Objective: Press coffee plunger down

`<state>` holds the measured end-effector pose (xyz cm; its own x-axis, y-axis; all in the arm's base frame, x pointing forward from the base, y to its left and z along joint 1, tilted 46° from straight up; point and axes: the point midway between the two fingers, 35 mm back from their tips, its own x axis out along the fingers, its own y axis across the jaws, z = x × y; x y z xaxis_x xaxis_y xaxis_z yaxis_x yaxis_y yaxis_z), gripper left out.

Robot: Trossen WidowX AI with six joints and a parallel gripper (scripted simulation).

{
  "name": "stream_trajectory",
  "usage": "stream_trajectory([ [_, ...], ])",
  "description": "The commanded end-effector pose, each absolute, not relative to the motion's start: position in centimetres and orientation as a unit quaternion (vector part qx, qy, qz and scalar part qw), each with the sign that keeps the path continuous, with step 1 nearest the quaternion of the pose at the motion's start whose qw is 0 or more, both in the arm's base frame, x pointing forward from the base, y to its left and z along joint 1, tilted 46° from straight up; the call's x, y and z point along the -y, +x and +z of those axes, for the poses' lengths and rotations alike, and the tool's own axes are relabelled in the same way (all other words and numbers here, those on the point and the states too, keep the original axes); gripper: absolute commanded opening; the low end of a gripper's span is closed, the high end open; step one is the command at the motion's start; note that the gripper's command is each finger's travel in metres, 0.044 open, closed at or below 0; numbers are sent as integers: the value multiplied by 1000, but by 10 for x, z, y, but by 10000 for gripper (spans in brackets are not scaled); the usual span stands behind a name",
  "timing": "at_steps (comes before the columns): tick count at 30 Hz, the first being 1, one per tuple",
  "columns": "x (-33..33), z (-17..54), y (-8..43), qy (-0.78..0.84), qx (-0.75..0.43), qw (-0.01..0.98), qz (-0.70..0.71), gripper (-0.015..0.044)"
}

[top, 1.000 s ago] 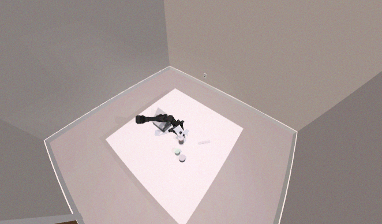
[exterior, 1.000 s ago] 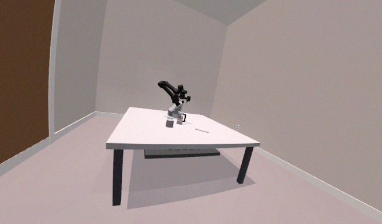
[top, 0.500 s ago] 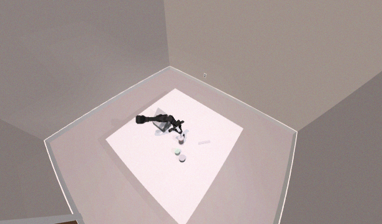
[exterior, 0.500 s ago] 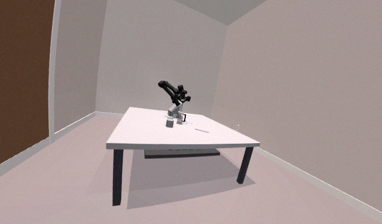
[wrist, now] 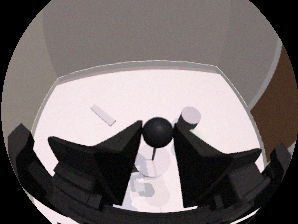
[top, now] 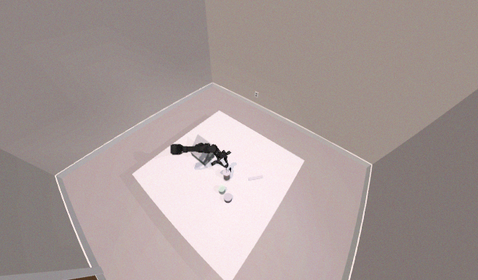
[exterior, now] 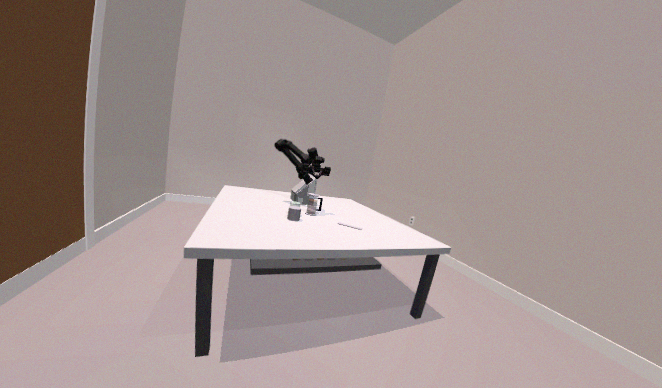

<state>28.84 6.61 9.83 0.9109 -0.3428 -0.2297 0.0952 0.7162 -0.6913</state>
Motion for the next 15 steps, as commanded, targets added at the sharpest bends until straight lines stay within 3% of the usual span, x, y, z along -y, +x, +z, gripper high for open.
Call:
stream_trajectory([
  [1,-59,87,291,-358,-183,908,-120,115],
  [15,-46,69,298,-351,-186,910,-122,115],
])
